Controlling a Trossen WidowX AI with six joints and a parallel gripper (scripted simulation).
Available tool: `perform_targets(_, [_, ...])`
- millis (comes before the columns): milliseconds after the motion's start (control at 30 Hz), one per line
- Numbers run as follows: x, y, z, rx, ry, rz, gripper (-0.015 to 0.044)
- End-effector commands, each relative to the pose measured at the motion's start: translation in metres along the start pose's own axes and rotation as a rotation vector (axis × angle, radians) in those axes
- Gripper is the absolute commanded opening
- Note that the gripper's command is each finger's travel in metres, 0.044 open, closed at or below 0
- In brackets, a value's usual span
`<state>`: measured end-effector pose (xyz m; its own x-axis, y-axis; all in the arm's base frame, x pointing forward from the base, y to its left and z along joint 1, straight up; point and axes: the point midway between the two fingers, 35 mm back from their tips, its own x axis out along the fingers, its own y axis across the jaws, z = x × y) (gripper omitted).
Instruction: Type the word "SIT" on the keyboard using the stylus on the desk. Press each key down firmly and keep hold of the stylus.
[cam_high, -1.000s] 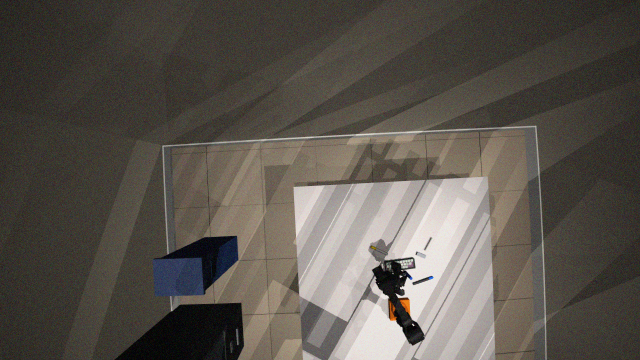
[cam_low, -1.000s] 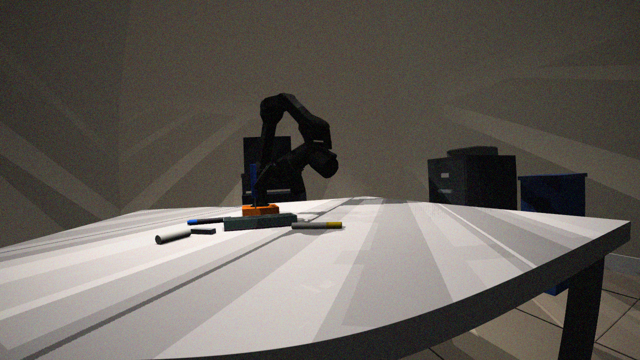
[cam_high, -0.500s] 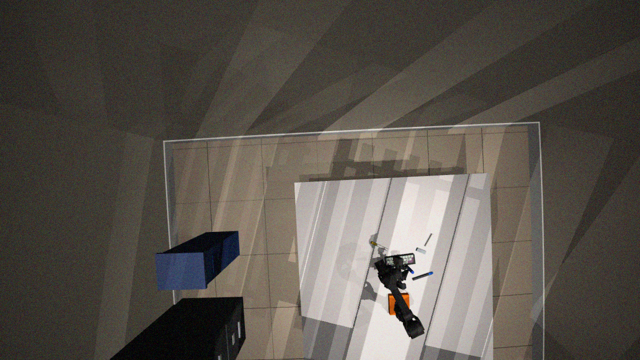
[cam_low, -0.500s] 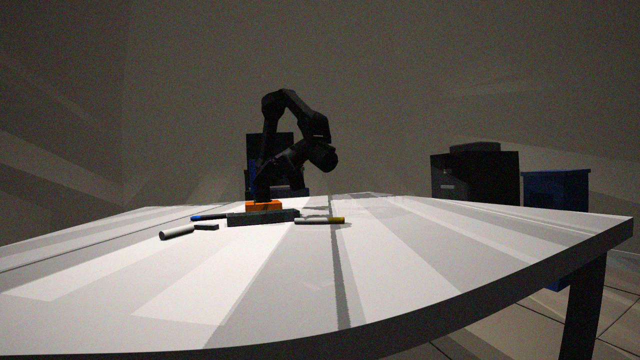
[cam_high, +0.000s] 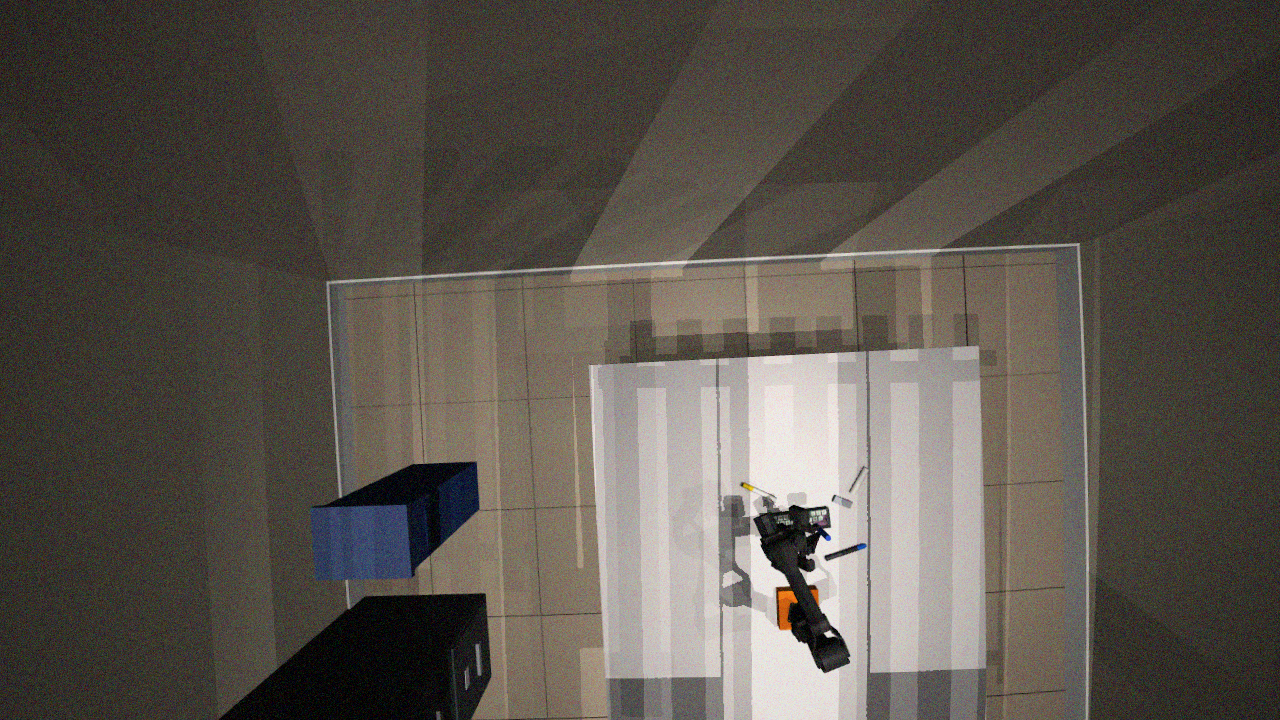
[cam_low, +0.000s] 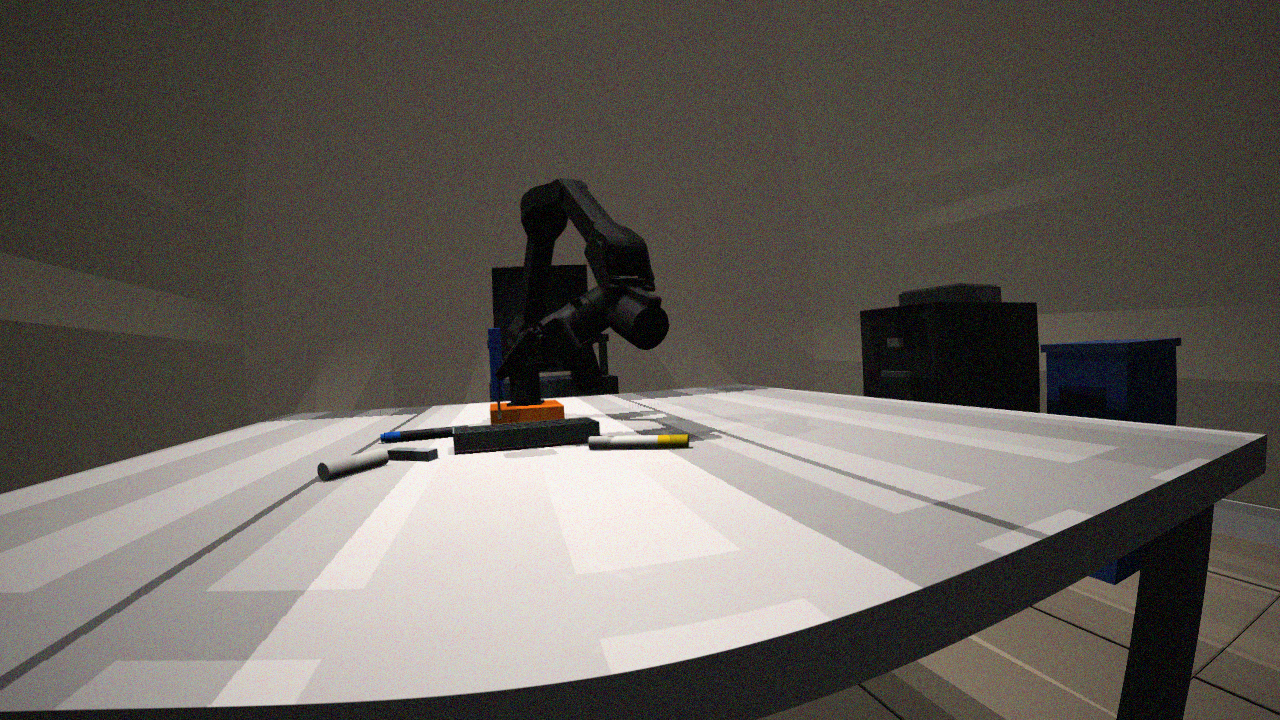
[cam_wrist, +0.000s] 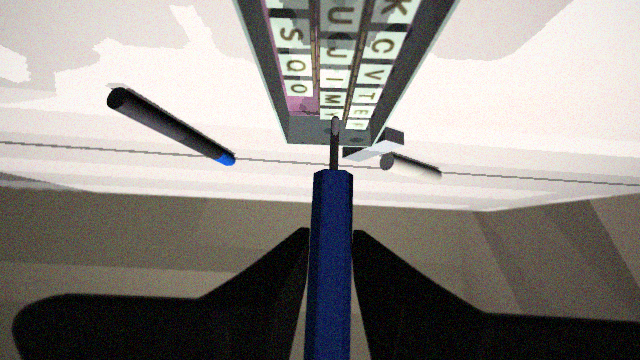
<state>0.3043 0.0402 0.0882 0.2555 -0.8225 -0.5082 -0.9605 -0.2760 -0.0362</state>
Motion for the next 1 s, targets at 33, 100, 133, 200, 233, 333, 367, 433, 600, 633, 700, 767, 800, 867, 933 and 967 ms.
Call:
perform_targets(33, [0.003,0.002,0.004,-0.013,0.006,0.003,0.0026])
perform_targets(100, [0.004,0.002,0.005,-0.013,0.006,0.003,0.0079])
perform_targets(133, [0.005,0.002,0.005,-0.013,0.006,0.003,0.0081])
perform_targets(200, [0.005,0.002,0.006,-0.013,0.006,0.003,0.0081])
perform_targets(233, [0.005,0.002,0.006,-0.013,0.006,0.003,0.0081])
perform_targets(333, [0.005,0.002,0.007,-0.013,0.006,0.003,0.0081])
perform_targets(367, [0.006,0.002,0.007,-0.013,0.006,0.003,0.0081])
perform_targets(433, [0.007,0.002,0.009,-0.013,0.006,0.003,0.0081])
perform_targets(600, [0.008,0.002,0.011,-0.013,0.006,0.003,0.0081])
perform_targets(633, [0.009,0.002,0.012,-0.013,0.006,0.003,0.0081])
perform_targets(700, [0.009,0.002,0.013,-0.013,0.006,0.003,0.0081])
perform_targets(767, [0.009,0.002,0.013,-0.013,0.006,0.003,0.0081])
perform_targets(800, [0.010,0.002,0.013,-0.013,0.006,0.003,0.0081])
perform_targets(867, [0.010,0.002,0.014,-0.013,0.006,0.003,0.0081])
perform_targets(933, [0.010,0.002,0.015,-0.013,0.006,0.003,0.0081])
perform_targets(967, [0.011,0.002,0.016,-0.013,0.006,0.003,0.0081])
